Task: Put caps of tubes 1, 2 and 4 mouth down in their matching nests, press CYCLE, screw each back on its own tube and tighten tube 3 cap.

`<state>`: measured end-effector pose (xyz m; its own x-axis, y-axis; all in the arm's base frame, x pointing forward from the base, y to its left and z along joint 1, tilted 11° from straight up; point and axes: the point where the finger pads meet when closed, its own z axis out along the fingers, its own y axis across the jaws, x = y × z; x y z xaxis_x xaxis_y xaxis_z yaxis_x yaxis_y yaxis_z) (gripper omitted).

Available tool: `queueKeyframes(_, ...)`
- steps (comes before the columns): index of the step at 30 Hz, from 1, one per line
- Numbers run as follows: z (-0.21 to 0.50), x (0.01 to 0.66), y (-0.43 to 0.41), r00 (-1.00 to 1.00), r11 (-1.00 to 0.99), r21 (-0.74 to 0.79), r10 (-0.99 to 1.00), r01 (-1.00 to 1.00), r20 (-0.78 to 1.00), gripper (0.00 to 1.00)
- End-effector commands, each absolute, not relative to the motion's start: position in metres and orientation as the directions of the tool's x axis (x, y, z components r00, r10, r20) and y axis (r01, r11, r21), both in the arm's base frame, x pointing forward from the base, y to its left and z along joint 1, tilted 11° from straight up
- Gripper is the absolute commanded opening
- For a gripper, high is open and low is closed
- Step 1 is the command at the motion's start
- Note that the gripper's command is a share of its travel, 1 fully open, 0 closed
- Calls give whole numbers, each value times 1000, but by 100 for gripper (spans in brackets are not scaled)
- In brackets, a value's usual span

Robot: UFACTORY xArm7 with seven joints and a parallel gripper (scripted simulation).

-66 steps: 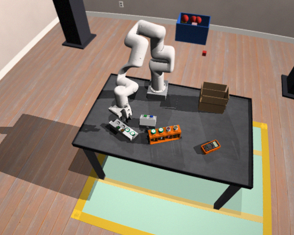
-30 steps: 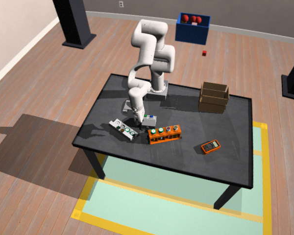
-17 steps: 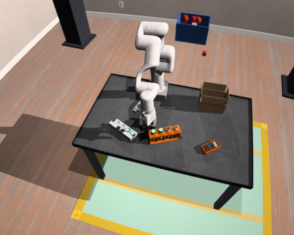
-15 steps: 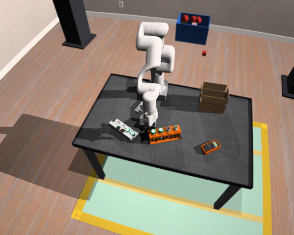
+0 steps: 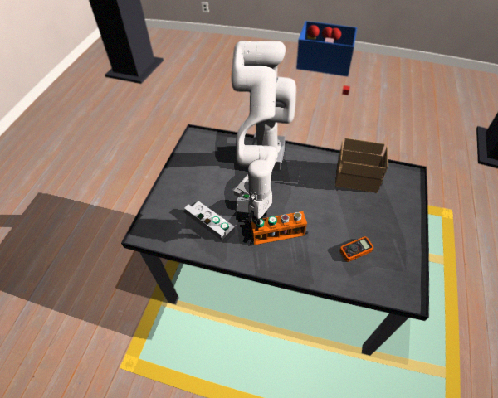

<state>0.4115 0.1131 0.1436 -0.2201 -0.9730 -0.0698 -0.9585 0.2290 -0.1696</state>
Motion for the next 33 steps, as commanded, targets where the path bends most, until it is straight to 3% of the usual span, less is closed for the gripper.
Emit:
queueKeyframes(1,131,416,114,-220,229,-173,-973,-958,-71,46)
queueKeyframes(33,113,419,115,-220,229,-173,-973,-958,-71,46)
